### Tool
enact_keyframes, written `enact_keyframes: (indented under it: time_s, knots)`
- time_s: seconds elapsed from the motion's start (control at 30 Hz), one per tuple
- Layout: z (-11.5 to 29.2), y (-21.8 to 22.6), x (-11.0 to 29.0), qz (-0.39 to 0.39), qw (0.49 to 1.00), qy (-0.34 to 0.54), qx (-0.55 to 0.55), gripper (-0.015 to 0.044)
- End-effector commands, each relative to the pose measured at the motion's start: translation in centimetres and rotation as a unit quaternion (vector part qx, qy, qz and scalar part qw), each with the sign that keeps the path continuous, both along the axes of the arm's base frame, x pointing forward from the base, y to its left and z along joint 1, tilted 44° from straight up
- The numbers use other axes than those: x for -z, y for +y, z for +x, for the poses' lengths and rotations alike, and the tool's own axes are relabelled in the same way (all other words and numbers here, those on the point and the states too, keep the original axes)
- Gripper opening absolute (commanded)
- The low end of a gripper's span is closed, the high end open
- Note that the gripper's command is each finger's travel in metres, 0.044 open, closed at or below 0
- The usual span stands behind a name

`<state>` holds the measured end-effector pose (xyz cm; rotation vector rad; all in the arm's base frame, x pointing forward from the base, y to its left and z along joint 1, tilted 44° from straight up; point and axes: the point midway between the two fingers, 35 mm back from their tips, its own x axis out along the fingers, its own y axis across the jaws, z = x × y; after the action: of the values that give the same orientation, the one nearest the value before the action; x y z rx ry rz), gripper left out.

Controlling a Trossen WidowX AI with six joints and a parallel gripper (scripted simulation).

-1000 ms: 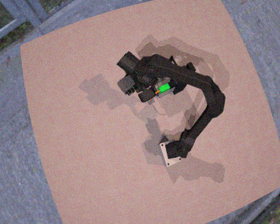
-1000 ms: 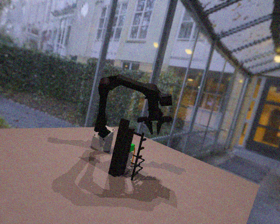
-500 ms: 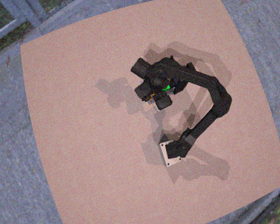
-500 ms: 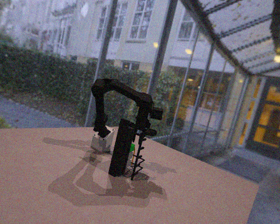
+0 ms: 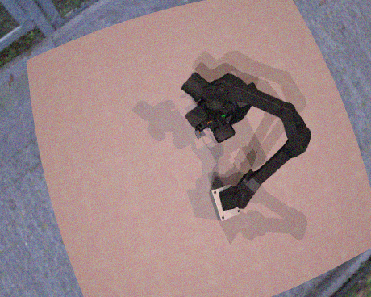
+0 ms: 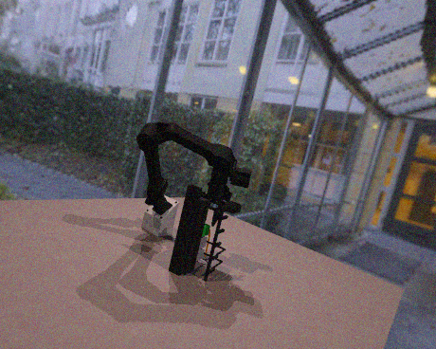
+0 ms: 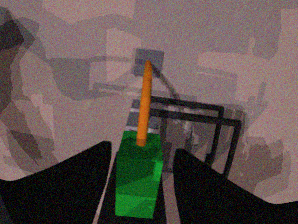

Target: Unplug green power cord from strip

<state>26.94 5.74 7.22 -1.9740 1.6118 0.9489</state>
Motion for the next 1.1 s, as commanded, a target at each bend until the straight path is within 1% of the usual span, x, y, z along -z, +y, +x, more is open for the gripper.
enact_keyframes:
  time_s: [0.0, 0.23, 0.63, 0.77, 1.07]
  knots:
    - [0.1, -0.4, -0.5, -0.002, 1.0, 0.0, -0.003, 0.016]
    - [0.3, -1.1, -1.1, -0.003, 1.0, 0.0, -0.003, 0.016]
    - [0.4, -1.9, -0.3, -0.003, 1.0, 0.0, -0.003, 0.016]
    - [0.4, -1.7, -0.5, 0.0, 1.0, -0.001, 0.0, 0.0055]
    - [0.4, -1.7, -0.4, 0.0, 1.0, -0.001, 0.0, 0.0]
